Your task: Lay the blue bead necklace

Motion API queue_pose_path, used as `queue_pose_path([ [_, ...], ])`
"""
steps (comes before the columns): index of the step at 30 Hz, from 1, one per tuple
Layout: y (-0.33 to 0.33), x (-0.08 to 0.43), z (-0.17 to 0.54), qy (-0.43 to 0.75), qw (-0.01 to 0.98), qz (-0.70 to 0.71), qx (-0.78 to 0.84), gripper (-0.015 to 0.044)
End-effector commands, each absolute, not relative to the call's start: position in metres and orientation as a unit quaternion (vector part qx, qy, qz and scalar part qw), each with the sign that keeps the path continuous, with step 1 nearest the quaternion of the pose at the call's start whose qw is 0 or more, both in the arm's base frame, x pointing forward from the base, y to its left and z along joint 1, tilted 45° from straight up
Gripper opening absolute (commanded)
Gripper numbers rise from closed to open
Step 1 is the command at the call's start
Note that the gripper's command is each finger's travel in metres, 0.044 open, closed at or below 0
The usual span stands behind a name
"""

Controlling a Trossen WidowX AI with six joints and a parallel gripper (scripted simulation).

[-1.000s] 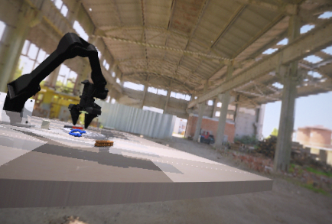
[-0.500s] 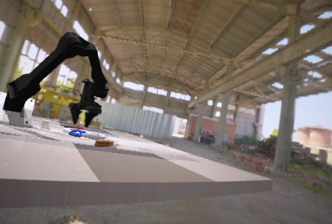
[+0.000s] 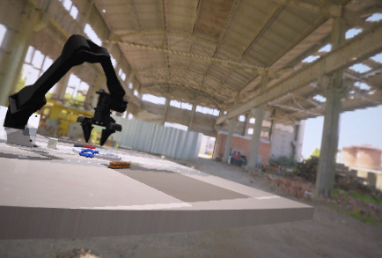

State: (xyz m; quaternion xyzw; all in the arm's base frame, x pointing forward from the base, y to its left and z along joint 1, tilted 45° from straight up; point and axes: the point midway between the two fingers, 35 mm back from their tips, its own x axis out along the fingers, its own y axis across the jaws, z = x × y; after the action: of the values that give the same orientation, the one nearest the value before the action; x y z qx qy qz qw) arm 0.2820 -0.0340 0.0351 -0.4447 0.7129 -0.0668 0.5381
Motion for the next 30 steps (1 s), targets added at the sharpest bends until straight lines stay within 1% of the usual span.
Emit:
queue_pose_path([
  [1,-0.053,0.277,0.066,0.71,0.441,0.072,-0.544,0.0177],
  [3,-0.055,0.276,0.07,0.708,0.426,0.091,-0.556,0.0125],
  [4,-0.055,0.276,0.07,0.708,0.426,0.091,-0.556,0.012],
  [30,-0.068,0.276,0.056,0.708,0.428,0.09,-0.554,0.012],
])
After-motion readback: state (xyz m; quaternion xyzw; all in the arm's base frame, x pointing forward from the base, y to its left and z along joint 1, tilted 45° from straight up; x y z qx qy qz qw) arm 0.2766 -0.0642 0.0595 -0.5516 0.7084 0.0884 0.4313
